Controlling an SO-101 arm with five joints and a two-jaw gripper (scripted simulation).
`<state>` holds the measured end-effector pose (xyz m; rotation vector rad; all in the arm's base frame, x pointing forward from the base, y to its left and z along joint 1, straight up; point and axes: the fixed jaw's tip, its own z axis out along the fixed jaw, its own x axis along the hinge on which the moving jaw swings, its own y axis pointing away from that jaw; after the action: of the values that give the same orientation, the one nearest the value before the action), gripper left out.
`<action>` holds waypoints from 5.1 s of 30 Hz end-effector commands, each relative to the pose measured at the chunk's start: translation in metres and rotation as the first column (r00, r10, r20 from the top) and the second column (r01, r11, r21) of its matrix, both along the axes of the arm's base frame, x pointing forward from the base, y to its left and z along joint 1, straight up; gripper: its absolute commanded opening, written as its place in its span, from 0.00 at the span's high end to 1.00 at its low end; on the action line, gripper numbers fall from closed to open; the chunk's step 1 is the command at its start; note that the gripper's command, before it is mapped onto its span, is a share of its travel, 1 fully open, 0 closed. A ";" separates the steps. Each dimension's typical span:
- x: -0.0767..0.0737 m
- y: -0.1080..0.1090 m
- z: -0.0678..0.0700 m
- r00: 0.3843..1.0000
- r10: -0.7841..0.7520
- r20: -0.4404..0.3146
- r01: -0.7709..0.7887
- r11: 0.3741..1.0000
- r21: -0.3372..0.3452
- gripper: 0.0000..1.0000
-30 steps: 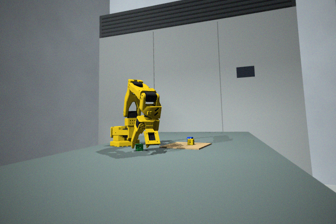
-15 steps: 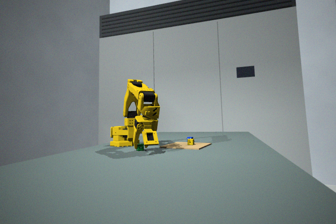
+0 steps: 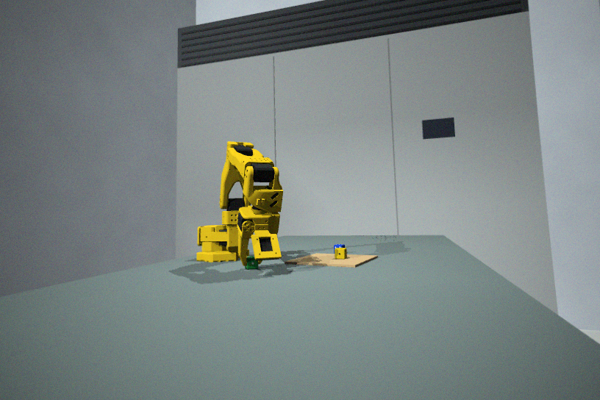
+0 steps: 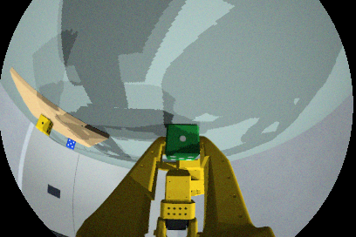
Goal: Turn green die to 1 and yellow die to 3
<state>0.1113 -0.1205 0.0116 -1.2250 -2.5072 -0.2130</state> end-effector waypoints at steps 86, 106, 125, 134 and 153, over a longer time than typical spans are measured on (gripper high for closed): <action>0.009 -0.006 0.053 0.936 0.080 0.342 0.069 0.913 -0.402 1.00; 0.019 -0.016 0.055 0.868 0.170 0.467 0.135 0.823 -0.552 1.00; 0.030 -0.026 0.054 0.792 0.266 0.549 0.212 0.723 -0.657 1.00; 0.035 -0.031 0.056 0.732 0.341 0.590 0.277 0.643 -0.714 1.00; 0.040 -0.036 0.055 0.707 0.371 0.602 0.304 0.610 -0.732 1.00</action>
<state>0.1451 -0.1533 0.0614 -1.6344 -3.4650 0.6595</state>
